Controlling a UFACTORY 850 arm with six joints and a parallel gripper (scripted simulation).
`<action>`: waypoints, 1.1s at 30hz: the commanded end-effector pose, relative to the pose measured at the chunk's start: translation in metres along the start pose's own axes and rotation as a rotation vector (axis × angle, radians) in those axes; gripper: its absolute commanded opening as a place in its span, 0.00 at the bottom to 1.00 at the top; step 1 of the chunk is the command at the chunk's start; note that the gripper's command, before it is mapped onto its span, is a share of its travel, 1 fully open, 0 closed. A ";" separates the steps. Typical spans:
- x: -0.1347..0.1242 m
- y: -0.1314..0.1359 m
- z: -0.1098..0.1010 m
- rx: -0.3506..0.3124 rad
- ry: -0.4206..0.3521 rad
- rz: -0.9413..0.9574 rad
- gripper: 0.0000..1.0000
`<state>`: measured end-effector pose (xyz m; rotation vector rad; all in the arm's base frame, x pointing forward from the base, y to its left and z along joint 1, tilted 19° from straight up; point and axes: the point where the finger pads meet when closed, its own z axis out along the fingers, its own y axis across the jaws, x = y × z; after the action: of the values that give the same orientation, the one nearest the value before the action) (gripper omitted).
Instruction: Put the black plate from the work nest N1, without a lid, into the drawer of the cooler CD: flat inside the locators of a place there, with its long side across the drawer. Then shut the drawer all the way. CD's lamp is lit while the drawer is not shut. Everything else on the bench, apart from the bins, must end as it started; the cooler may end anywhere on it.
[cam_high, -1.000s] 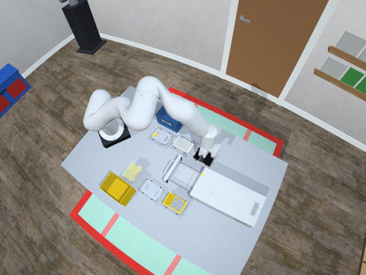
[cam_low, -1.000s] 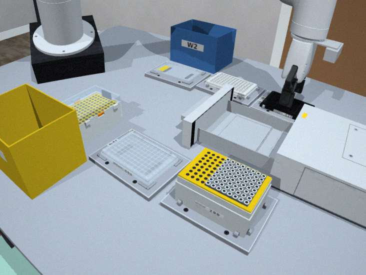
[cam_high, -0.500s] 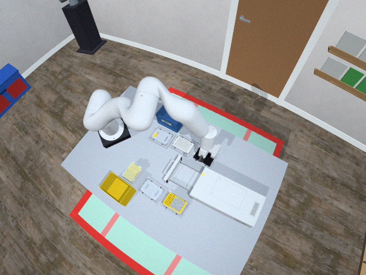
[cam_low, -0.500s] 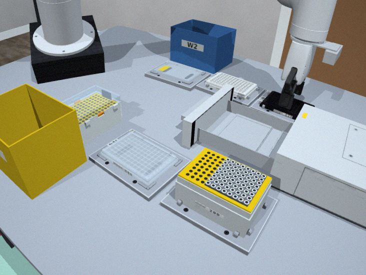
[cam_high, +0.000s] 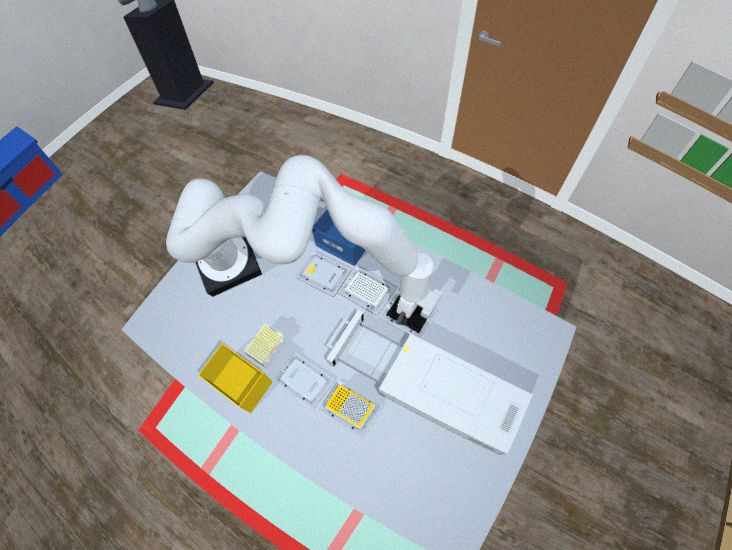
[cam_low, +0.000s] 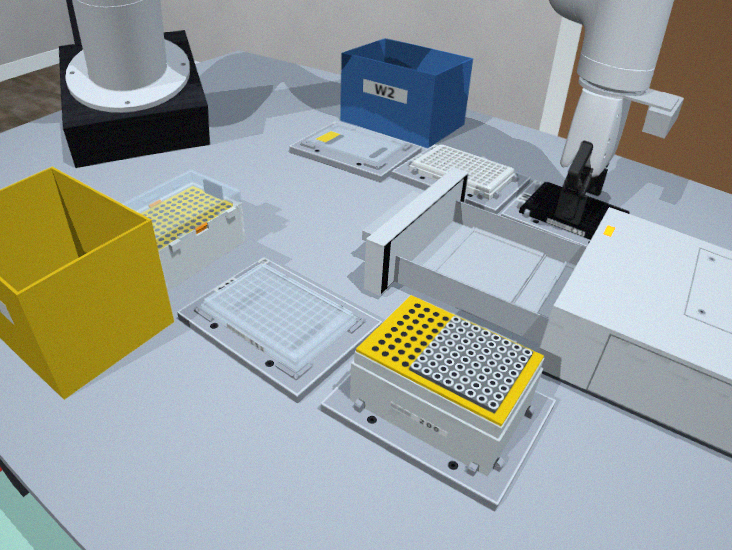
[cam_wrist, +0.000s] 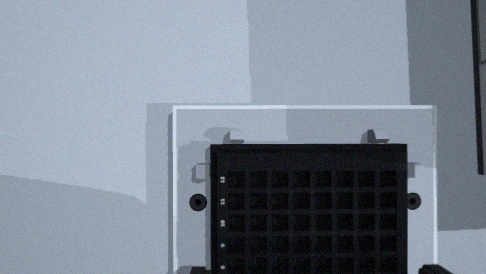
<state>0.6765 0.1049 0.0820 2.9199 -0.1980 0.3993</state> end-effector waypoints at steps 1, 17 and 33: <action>0.001 0.000 0.003 0.001 0.002 0.000 1.00; 0.001 0.000 0.006 0.001 0.002 0.000 1.00; 0.001 0.000 0.005 0.001 0.002 0.000 0.00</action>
<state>0.6779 0.1037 0.0764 2.9198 -0.1980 0.3991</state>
